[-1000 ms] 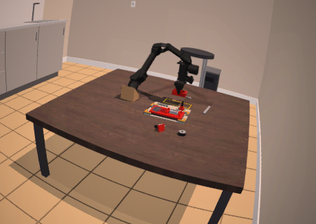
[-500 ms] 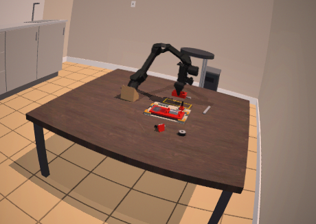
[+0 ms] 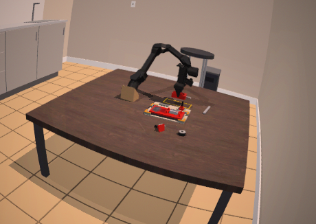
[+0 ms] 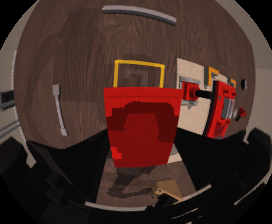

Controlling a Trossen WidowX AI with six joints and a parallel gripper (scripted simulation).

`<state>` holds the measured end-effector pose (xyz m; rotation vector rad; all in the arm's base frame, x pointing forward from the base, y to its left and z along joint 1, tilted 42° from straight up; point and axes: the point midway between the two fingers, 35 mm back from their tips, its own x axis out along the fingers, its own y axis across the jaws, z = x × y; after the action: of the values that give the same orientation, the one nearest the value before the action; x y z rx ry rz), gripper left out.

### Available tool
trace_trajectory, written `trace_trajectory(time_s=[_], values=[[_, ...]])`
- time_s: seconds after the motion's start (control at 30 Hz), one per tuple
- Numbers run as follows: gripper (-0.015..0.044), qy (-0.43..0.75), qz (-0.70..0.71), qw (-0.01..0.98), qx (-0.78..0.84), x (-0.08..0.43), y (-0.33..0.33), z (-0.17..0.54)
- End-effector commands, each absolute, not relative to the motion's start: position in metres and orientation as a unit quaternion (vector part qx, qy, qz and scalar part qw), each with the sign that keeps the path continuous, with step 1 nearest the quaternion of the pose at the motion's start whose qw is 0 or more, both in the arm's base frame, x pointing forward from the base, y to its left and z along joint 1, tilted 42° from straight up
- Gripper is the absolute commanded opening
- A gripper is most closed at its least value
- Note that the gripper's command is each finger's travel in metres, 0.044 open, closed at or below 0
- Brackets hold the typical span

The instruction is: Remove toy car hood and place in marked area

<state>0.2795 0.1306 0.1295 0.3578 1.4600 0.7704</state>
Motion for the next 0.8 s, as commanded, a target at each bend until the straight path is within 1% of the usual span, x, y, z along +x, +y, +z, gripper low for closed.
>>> trace_trajectory(time_s=[0.0, 0.77], values=[[0.0000, 0.647, 0.340, 0.663, 0.162, 0.2790, 0.1325, 0.1279], [0.0000, 0.646, 0.341, 0.663, 0.163, 0.2771, 0.1418, 0.1180]])
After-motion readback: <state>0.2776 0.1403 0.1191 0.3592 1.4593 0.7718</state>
